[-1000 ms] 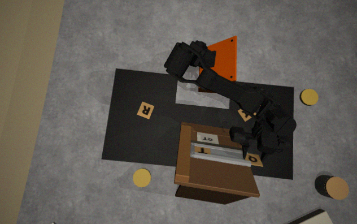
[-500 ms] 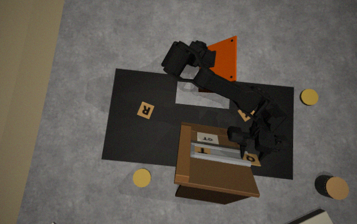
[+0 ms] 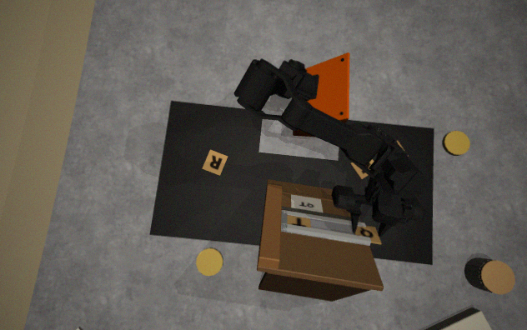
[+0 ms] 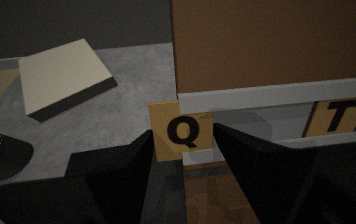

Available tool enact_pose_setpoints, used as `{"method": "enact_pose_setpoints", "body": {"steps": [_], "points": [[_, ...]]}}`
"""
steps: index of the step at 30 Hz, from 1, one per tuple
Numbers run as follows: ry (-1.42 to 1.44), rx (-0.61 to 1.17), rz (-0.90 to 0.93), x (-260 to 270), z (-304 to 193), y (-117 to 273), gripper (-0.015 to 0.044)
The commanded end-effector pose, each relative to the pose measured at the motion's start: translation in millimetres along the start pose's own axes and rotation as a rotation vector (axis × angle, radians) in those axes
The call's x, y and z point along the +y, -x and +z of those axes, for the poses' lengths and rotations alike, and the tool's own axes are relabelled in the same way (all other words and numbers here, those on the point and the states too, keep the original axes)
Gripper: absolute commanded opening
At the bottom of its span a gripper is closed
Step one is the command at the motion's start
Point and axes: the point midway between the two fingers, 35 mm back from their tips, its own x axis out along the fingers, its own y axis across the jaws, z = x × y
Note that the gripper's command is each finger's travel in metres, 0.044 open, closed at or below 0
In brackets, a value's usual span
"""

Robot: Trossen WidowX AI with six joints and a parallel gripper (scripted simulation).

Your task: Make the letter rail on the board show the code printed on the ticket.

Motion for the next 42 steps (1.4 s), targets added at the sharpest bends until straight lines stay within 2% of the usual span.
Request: {"method": "enact_pose_setpoints", "body": {"steps": [1, 42], "points": [[0.001, -0.001, 0.003, -3, 1, 0, 0.0], [0.002, -0.001, 0.002, -22, 0, 0, 0.0]]}}
